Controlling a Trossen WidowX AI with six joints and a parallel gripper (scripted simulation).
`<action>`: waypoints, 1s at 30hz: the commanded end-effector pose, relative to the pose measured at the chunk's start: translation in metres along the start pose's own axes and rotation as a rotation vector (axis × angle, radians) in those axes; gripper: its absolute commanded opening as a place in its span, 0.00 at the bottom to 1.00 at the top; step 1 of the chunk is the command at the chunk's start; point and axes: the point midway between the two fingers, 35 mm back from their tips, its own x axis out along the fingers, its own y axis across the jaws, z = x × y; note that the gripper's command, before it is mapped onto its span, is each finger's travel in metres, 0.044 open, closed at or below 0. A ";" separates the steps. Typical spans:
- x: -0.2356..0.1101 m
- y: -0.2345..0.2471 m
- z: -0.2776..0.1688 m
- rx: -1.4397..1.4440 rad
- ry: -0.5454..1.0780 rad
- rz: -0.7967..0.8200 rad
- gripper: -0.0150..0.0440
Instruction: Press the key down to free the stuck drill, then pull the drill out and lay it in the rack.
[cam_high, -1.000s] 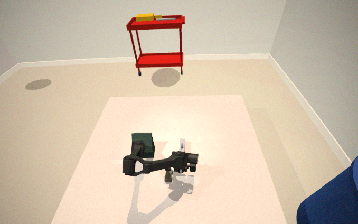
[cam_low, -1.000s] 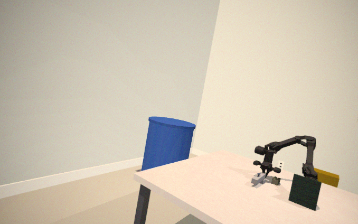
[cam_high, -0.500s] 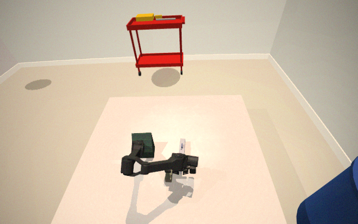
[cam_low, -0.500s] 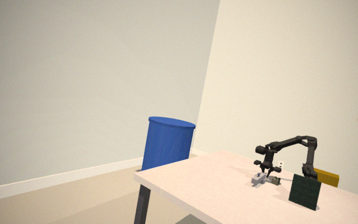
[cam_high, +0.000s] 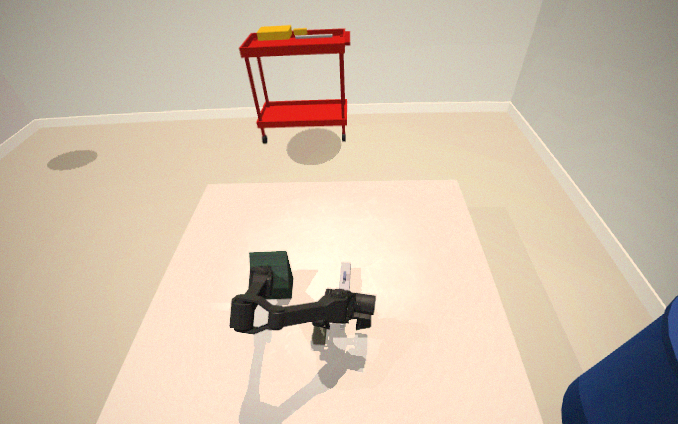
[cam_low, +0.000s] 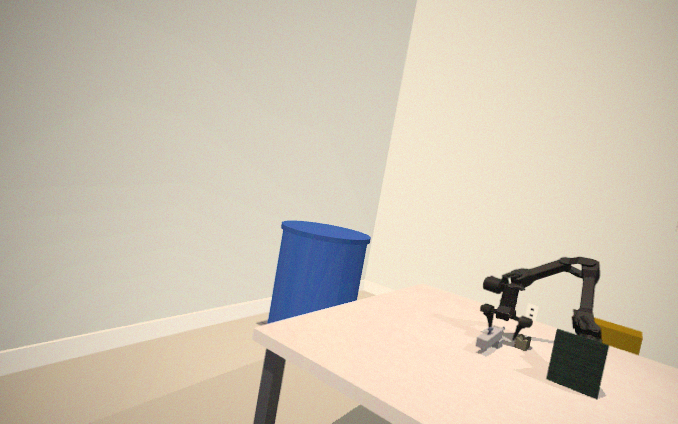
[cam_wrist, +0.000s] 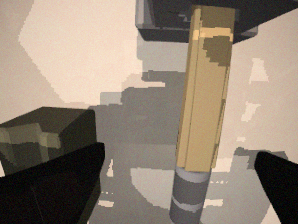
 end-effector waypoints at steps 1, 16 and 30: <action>0.001 0.000 0.002 0.003 -0.001 0.000 1.00; 0.005 0.000 0.010 0.003 -0.001 0.000 1.00; 0.004 0.000 0.009 0.001 0.000 -0.001 0.47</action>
